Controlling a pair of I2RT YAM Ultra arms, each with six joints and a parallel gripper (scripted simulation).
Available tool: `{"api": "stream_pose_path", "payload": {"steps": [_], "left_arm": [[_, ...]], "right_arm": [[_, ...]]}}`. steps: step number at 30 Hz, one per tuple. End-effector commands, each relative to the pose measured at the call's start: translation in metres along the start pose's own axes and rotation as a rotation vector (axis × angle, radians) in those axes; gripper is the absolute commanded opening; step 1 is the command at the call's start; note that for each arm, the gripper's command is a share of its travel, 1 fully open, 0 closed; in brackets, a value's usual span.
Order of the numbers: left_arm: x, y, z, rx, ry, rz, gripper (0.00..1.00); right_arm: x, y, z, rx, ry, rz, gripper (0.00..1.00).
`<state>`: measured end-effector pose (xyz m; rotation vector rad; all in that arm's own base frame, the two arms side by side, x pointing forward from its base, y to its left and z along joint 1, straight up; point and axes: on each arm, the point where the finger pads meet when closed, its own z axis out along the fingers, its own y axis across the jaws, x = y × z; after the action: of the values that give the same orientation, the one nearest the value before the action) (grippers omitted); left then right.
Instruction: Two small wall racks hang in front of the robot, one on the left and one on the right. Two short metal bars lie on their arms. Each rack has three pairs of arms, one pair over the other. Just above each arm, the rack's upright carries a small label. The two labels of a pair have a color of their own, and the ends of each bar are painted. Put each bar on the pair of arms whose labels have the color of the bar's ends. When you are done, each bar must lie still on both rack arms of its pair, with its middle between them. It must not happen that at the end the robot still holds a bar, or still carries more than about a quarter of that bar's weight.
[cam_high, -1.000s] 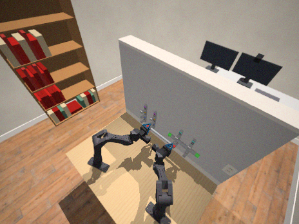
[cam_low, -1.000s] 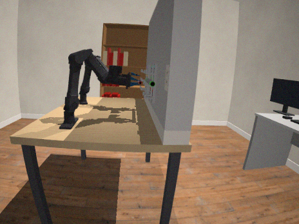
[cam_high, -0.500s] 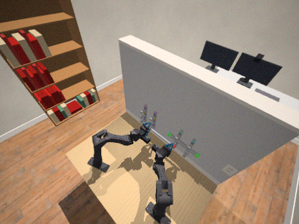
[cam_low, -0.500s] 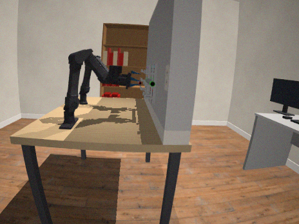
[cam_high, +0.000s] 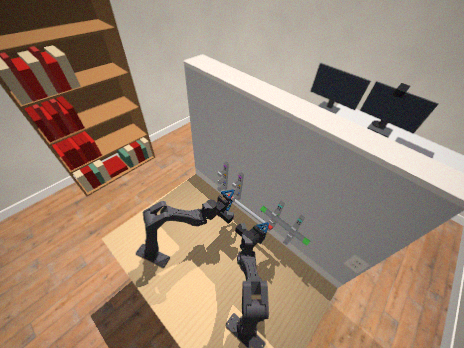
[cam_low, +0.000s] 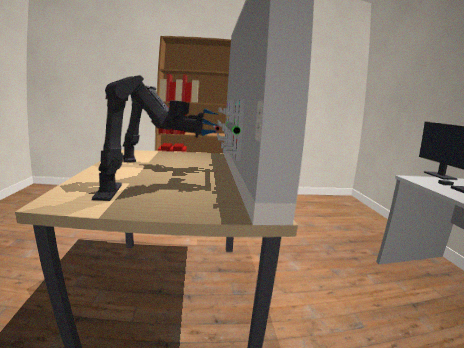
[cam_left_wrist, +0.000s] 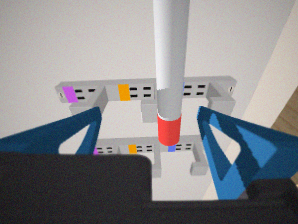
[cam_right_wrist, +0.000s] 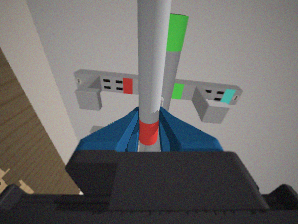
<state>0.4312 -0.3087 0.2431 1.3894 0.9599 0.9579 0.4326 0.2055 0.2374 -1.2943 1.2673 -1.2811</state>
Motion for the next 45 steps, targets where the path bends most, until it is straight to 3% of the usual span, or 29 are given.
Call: {"api": "stream_pose_path", "payload": {"steps": [1,45], "left_arm": [[0.0017,0.0101,-0.0008,-0.032,0.001,-0.026,1.0],[0.0017,0.0101,-0.0008,-0.032,0.001,-0.026,1.0]], "right_arm": [[0.0055,-0.0398,0.0005,0.069,0.006,0.085,0.0],[0.0055,-0.0337,0.0003,0.069,0.006,0.084,0.0]]}}
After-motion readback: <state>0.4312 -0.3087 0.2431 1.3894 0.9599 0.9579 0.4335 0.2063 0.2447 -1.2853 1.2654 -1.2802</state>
